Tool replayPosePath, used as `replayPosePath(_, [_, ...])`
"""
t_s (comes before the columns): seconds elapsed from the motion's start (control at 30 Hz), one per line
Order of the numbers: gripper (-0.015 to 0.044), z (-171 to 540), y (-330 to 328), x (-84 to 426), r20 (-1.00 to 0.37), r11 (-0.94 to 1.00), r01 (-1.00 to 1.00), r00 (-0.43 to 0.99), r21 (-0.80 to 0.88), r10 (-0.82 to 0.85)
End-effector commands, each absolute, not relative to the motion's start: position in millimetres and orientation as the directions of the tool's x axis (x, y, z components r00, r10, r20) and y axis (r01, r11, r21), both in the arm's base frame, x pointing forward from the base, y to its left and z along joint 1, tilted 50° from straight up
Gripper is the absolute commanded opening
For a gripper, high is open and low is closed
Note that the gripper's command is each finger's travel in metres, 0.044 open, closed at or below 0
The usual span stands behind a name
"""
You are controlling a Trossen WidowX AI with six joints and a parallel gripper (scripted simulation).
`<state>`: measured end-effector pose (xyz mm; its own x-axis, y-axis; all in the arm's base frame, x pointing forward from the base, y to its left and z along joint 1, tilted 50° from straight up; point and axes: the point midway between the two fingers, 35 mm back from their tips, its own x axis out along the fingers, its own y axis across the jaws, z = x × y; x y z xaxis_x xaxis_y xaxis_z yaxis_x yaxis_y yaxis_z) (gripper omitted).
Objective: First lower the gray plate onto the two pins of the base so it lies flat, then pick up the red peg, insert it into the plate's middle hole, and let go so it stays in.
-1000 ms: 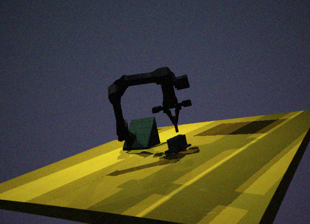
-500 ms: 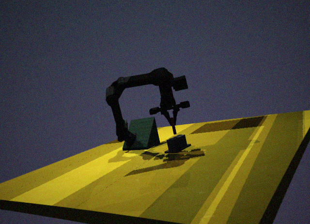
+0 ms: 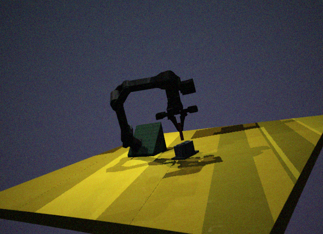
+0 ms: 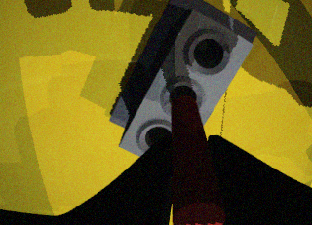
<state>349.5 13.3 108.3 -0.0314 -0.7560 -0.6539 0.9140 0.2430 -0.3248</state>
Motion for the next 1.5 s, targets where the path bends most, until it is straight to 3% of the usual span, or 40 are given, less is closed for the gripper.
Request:
replayPosePath(0.0, [0.0, 108.5, 13.2, 349.6, -0.653, 0.244, 0.914, -0.031, -0.326, -0.757])
replayPosePath(1.47, [0.0, 98.6, 1.7, 350.3, -0.654, 0.242, 0.915, -0.031, -0.324, -0.756])
